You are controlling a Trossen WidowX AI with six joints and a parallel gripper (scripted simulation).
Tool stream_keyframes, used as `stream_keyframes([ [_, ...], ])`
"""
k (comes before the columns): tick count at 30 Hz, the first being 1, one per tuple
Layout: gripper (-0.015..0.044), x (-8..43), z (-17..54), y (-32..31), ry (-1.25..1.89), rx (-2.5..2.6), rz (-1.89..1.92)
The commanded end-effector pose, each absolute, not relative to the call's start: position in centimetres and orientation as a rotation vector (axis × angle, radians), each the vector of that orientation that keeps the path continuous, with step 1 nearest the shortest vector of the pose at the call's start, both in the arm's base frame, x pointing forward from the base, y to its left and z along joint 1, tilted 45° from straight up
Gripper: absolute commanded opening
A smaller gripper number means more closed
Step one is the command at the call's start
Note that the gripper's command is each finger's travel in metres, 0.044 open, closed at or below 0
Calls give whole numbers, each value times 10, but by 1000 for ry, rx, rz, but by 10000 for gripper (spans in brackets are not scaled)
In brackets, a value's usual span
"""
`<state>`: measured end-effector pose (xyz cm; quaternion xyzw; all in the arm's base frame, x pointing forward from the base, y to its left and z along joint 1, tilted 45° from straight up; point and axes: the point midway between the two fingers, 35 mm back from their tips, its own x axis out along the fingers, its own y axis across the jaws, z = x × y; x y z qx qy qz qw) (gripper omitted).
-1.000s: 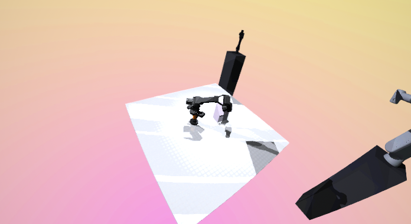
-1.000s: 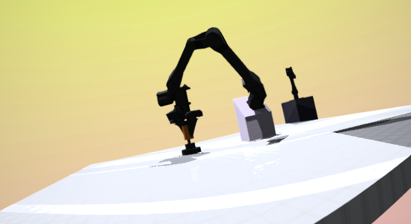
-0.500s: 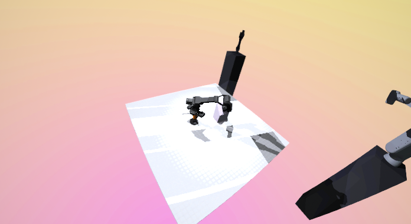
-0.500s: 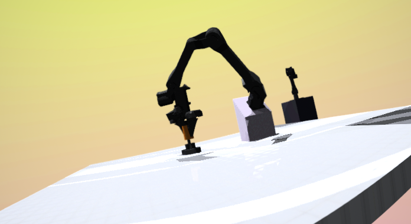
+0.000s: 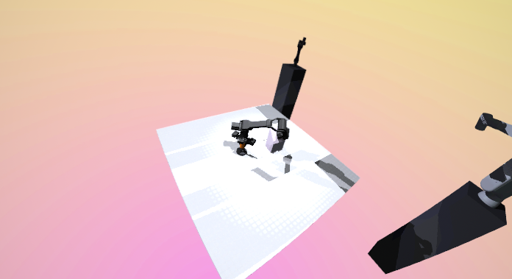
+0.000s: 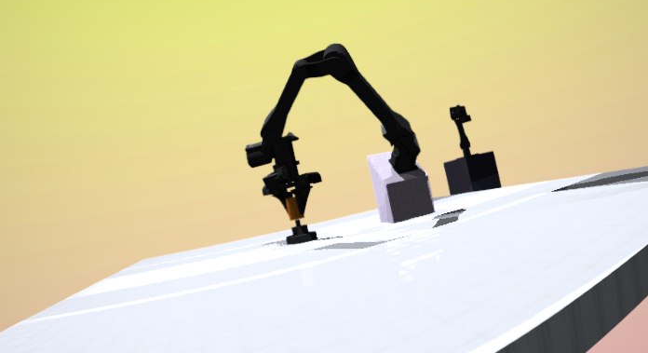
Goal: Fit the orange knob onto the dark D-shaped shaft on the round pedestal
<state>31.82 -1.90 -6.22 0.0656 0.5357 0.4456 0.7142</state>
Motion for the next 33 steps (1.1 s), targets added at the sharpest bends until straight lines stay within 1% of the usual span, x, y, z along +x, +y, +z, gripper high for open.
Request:
stream_keyframes([
  [1,0,320,-61,-21,1173,132,992],
  [33,0,318,-61,-20,1173,132,992],
])
